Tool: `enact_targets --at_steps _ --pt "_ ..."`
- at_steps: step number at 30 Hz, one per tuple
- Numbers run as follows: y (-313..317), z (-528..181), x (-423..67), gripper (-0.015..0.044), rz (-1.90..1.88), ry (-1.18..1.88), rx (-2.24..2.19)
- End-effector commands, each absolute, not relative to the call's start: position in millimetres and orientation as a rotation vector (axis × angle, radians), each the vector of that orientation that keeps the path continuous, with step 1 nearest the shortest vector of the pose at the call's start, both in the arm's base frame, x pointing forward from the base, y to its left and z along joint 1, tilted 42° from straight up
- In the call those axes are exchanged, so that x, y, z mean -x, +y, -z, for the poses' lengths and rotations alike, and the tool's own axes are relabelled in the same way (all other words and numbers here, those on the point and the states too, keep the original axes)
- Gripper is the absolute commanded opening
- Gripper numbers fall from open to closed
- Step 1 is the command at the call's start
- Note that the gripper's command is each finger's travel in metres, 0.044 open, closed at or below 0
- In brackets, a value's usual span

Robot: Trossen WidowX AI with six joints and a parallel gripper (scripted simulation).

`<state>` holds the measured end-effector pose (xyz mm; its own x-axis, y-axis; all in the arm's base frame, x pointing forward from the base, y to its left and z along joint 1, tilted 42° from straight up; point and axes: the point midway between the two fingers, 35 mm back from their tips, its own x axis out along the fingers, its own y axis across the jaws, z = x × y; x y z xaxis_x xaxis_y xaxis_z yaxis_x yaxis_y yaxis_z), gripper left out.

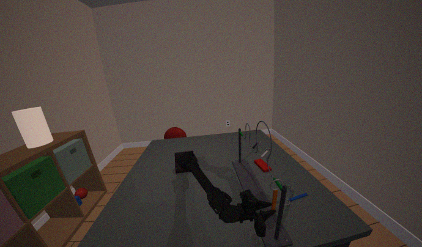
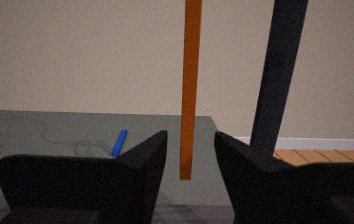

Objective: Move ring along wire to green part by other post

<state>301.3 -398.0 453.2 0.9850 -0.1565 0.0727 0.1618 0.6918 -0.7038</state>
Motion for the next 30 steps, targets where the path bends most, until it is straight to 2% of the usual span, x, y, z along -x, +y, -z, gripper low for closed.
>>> enact_targets --at_steps 1,16,30 --pt "-404 -447 -311 0.0160 0.179 0.001 0.778" --pt "-407 -448 -335 0.0160 0.180 -0.001 0.778" --pt "-407 -448 -336 0.0160 0.180 -0.001 0.778"
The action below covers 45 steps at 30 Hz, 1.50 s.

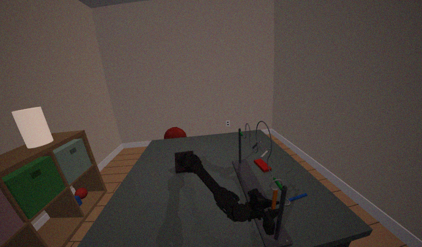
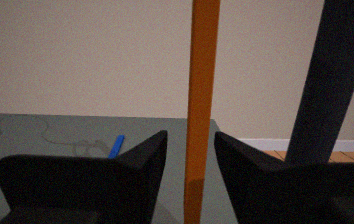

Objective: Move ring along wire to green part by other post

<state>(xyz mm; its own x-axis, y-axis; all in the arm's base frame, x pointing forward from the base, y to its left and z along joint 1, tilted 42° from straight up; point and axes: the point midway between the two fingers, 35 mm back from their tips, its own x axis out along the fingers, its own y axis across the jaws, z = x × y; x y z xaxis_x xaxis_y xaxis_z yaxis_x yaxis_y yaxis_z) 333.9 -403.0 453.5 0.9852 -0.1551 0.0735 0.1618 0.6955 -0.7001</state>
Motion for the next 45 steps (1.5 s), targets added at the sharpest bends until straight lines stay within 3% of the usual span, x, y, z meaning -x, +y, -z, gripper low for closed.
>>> enact_targets --at_steps 1,26,38,45 --pt "-406.8 -448.5 -335.6 0.0160 0.180 -0.001 0.778" --pt "-406.8 -448.5 -335.6 0.0160 0.180 -0.001 0.778" --pt "-403.9 -452.1 -334.5 -0.0150 0.176 -0.007 0.780" --pt "-403.9 -452.1 -334.5 -0.0150 0.176 -0.007 0.780"
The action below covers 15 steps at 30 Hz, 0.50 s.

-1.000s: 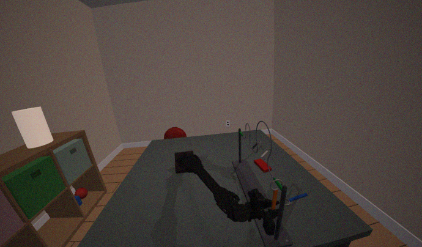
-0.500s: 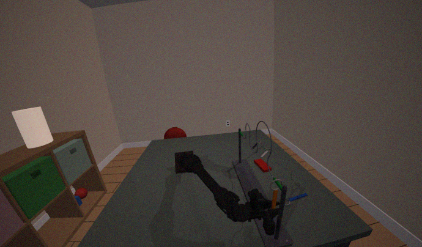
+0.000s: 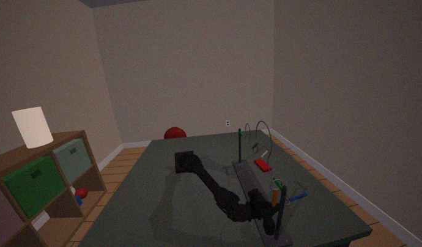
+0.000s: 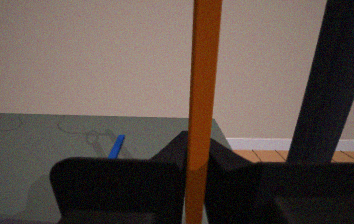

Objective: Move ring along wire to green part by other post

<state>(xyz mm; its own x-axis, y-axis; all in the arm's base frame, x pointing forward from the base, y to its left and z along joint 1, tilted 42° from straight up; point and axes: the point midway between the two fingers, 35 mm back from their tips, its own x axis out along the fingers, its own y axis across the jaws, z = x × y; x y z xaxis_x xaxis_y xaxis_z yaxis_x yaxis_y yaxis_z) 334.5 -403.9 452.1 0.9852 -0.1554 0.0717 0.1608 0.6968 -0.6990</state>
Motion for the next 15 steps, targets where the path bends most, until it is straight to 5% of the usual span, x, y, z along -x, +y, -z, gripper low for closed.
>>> enact_targets --at_steps 1,15 --pt "-404 -452 -334 -0.0150 0.176 -0.007 0.780" --pt "-393 -461 -336 -0.0150 0.176 -0.009 0.778"
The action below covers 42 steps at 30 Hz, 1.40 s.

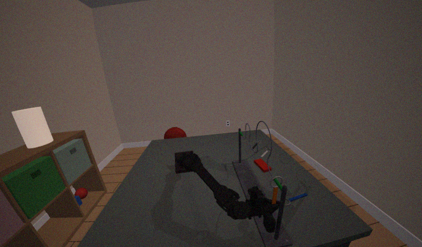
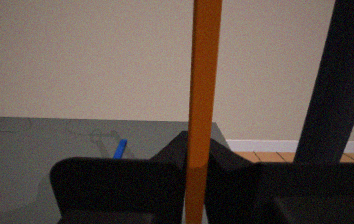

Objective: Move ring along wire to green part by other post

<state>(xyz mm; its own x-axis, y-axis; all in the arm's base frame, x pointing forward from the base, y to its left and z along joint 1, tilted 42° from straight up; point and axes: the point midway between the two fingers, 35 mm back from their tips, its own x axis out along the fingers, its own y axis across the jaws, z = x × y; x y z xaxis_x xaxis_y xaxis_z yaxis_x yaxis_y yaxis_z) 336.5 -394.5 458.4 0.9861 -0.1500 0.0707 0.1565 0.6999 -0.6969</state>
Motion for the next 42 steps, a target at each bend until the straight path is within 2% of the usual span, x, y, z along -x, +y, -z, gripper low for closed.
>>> enact_targets --at_steps 1,23,42 --pt "-393 -461 -336 -0.0150 0.176 -0.009 0.778" --pt "-389 -457 -335 -0.0150 0.180 0.002 0.776" --pt "-366 -445 -303 -0.0150 0.300 0.307 0.729"
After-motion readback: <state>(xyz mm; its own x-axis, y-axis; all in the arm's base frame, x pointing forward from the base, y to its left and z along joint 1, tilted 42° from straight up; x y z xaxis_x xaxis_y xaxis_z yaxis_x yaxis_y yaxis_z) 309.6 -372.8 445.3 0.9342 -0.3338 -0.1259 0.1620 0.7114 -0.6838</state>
